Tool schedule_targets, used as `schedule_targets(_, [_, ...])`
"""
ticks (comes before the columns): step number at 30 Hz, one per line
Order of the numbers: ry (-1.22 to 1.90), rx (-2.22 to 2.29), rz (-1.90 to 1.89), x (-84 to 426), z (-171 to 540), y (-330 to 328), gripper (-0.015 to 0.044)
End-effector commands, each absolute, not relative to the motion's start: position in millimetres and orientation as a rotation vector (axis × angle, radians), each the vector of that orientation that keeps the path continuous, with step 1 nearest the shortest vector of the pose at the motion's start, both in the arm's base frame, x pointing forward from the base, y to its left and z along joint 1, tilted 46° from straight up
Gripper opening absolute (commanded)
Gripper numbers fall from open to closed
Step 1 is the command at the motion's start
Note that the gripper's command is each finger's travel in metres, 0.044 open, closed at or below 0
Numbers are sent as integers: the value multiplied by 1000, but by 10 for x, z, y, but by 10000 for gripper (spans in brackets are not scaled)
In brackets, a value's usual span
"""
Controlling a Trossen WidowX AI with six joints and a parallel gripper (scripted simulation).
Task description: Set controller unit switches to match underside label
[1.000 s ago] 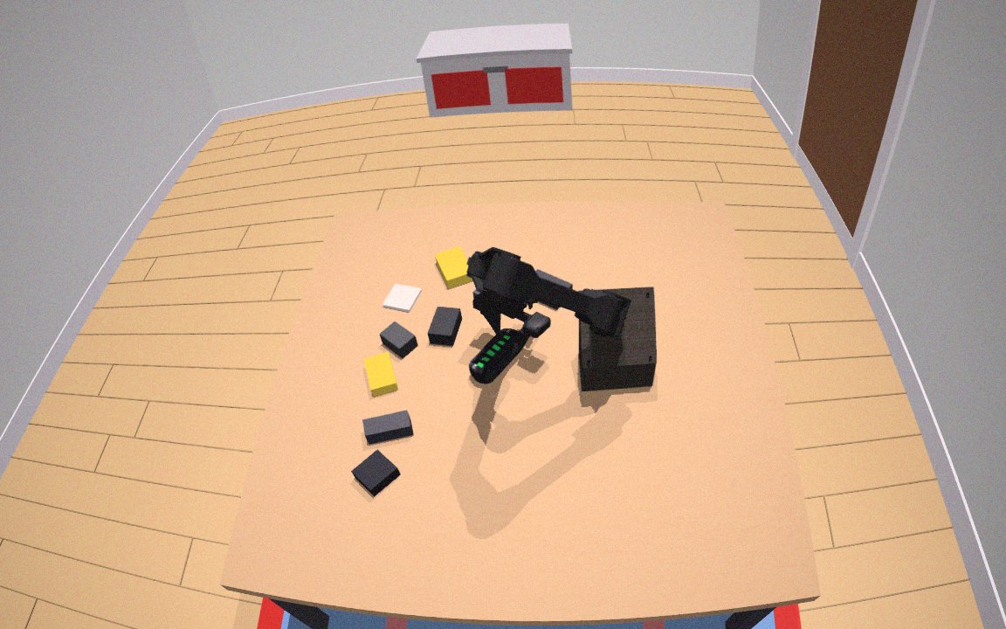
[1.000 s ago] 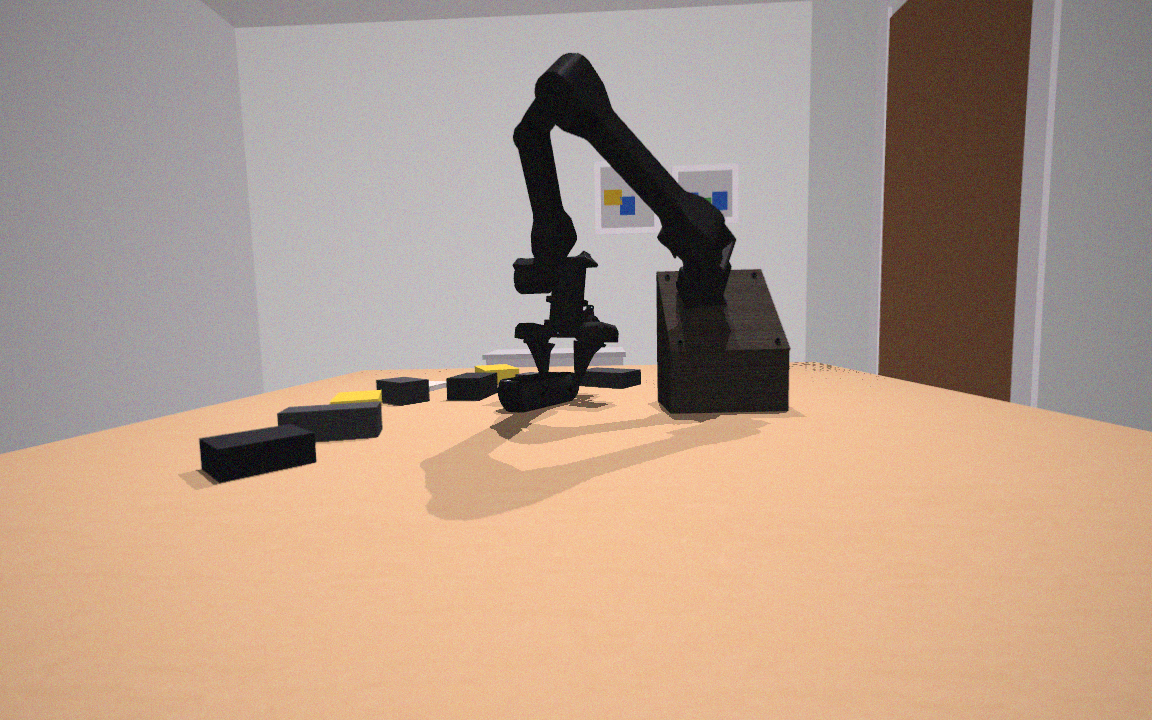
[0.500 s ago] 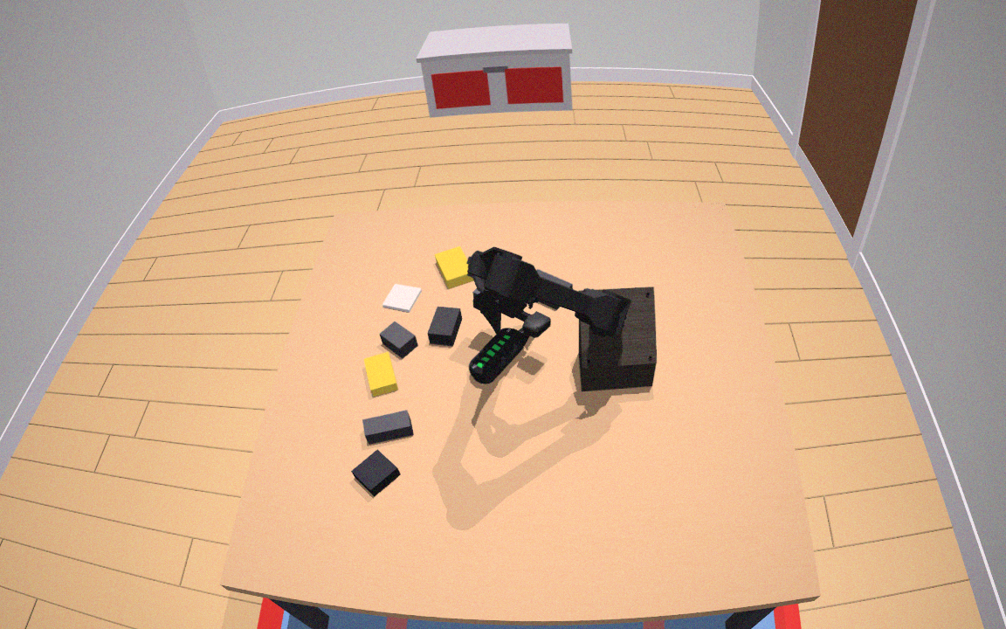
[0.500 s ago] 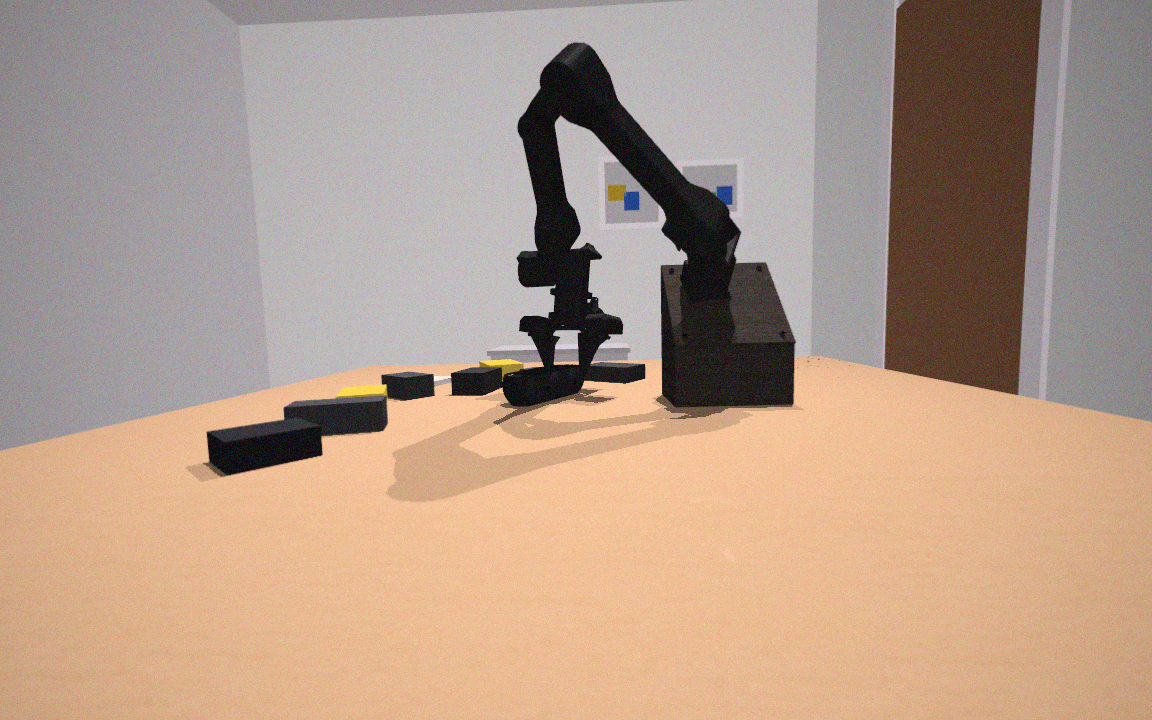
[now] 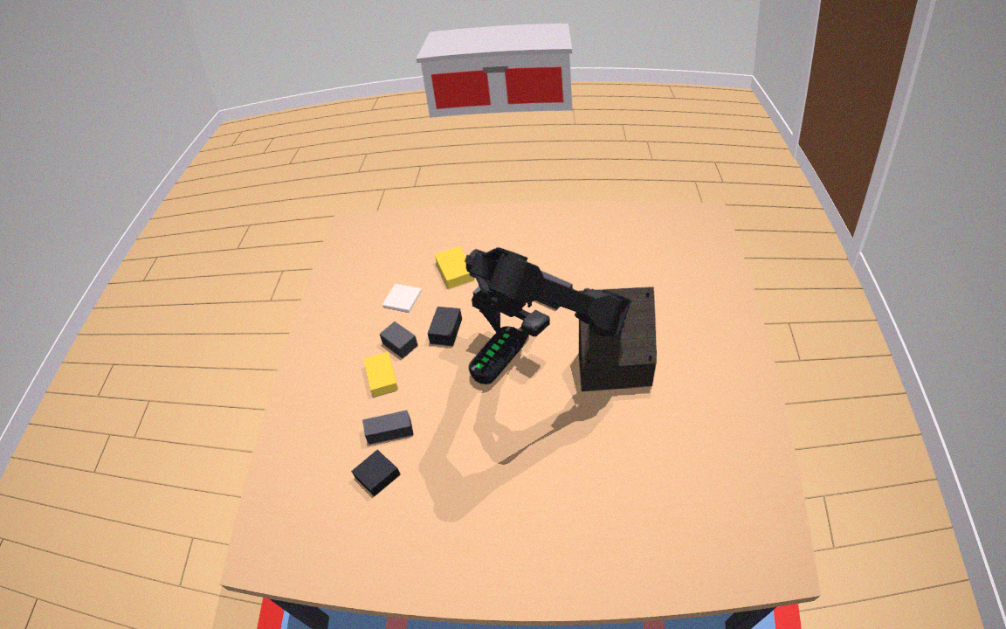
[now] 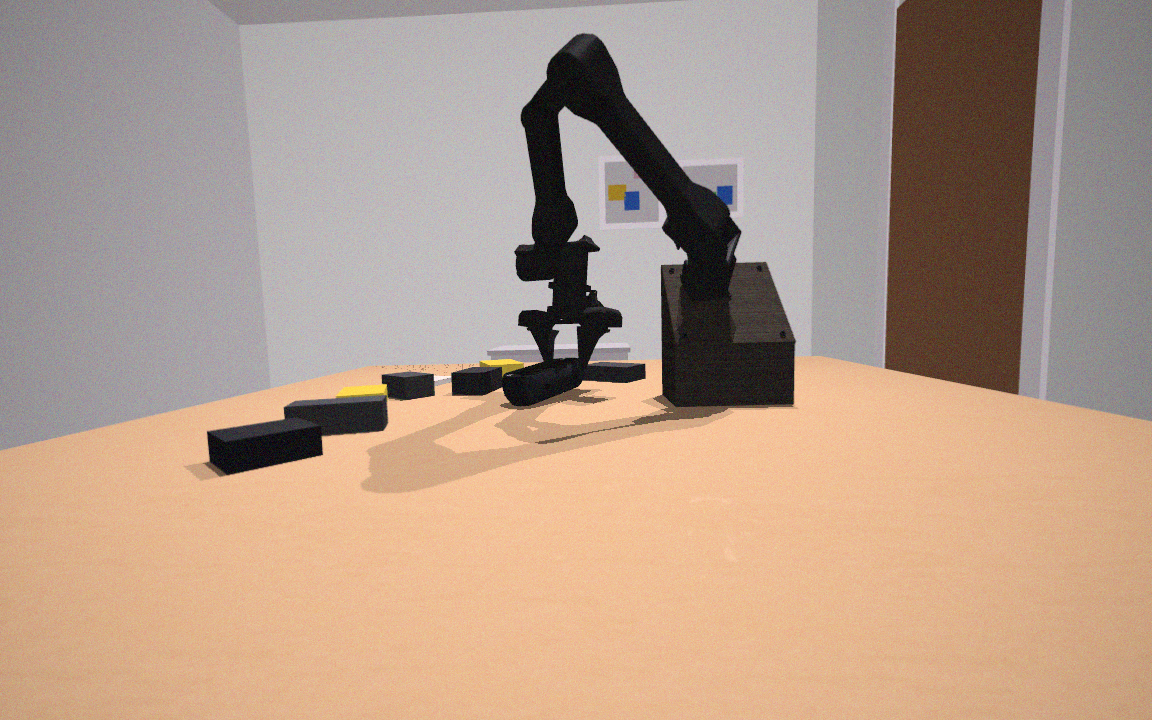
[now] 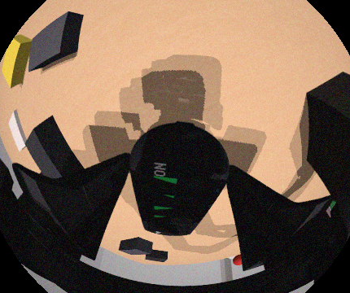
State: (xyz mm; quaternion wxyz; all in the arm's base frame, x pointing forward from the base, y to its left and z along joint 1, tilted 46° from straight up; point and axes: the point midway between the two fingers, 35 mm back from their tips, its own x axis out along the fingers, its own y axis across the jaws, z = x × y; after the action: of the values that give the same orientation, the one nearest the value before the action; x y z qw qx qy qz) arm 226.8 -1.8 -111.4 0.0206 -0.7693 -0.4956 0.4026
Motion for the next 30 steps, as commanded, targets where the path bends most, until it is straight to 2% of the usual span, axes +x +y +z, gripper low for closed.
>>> schedule_targets(1, [-1544, -2402, 1249, 2311, -1076, -51, 336])
schedule_targets(30, [-1559, -2386, 1331, 2381, -859, -130, 337])
